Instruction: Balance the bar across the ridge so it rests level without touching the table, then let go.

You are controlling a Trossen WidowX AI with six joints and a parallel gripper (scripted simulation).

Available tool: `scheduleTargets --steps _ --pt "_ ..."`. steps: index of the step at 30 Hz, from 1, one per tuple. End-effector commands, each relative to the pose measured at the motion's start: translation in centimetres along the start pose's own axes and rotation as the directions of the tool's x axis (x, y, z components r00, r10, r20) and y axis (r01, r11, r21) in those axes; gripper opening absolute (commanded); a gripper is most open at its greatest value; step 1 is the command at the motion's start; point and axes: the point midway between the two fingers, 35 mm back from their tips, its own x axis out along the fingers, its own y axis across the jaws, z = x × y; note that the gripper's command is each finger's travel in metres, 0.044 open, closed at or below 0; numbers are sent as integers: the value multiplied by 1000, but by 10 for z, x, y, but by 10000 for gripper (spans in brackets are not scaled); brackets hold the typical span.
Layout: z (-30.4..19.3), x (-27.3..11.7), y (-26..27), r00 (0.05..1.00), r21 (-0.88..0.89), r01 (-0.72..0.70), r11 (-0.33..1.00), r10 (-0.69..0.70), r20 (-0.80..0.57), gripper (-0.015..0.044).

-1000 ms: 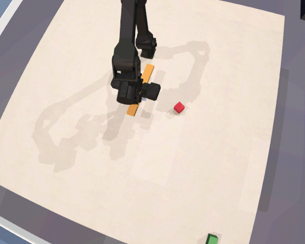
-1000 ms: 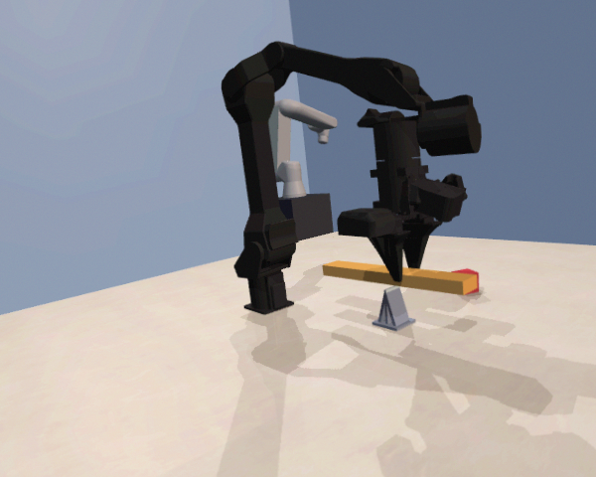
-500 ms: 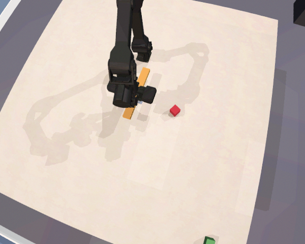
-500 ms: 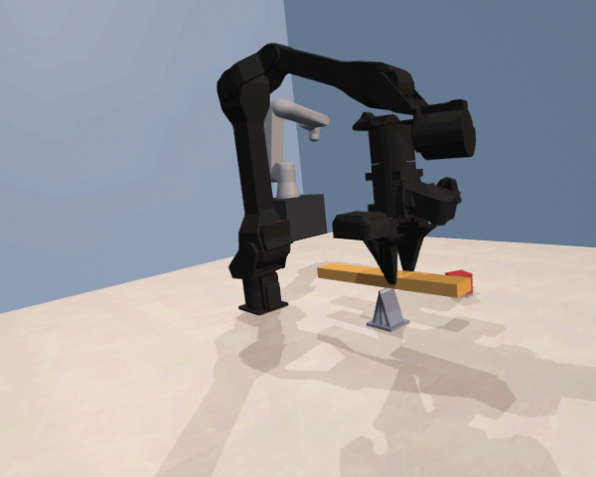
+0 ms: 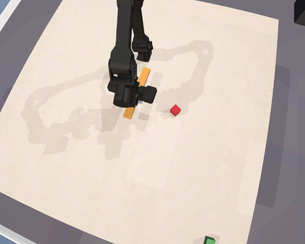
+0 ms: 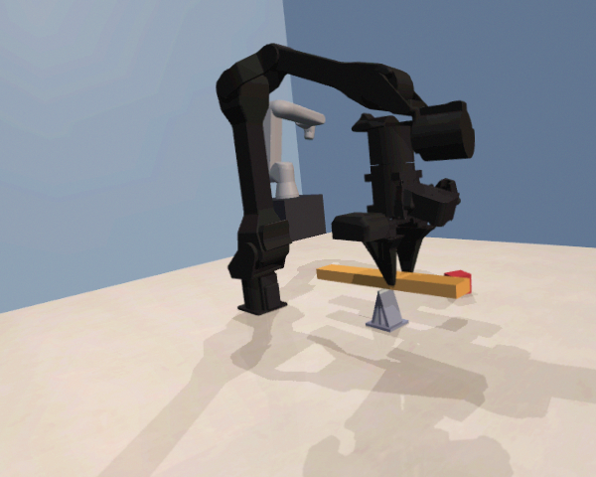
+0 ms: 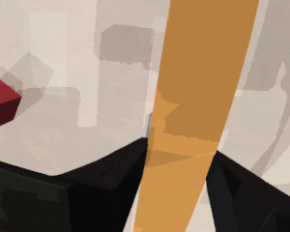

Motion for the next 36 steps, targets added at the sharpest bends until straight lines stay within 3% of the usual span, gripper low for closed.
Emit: scheduleTargets --steps 1,36 --pt "0 1 0 1000 6 -1 1000 1 0 0" --pt "0 3 0 1000 6 -1 1000 1 0 0"
